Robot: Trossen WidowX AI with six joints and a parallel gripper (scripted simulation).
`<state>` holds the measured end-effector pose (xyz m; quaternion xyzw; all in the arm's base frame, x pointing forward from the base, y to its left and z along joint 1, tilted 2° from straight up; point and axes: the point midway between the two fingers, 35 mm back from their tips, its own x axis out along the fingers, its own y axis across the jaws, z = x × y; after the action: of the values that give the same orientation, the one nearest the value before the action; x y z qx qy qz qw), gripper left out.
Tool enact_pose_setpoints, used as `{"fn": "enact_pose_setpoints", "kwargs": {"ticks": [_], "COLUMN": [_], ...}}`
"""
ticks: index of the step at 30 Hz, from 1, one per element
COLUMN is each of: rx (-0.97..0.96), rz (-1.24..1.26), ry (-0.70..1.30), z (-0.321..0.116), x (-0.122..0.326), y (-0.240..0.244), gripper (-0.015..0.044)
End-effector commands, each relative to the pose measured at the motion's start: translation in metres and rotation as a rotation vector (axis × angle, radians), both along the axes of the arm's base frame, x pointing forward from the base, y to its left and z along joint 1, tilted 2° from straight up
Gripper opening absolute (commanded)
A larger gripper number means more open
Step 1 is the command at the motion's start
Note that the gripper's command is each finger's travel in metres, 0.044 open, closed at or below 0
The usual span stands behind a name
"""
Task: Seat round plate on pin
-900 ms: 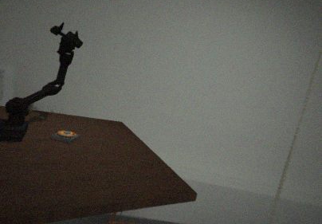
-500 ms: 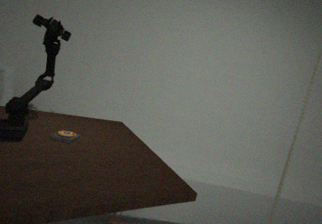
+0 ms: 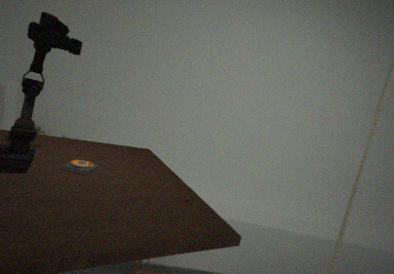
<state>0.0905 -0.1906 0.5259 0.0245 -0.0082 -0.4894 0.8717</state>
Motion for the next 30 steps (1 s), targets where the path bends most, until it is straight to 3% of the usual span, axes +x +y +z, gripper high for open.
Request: {"fn": "enact_pose_setpoints", "kwargs": {"ticks": [1,8,13,15,21,30], "rx": [0.146,0.372,0.535,0.560,0.713,0.758], "rz": [0.111,0.303,0.466,0.486,0.631,0.828], "ry": [0.061,0.218,0.413,0.444,0.732,1.161], "z": [-0.041,-0.121,-0.198,-0.210,-0.303,-0.402], "x": [0.037,0.113,0.177,0.184,0.230,0.244], "y": [-0.029,-0.046,-0.025,-0.020,0.042,0.135], "gripper": [0.0000,0.0000,0.0000,0.0000,0.0000,0.0000]}}
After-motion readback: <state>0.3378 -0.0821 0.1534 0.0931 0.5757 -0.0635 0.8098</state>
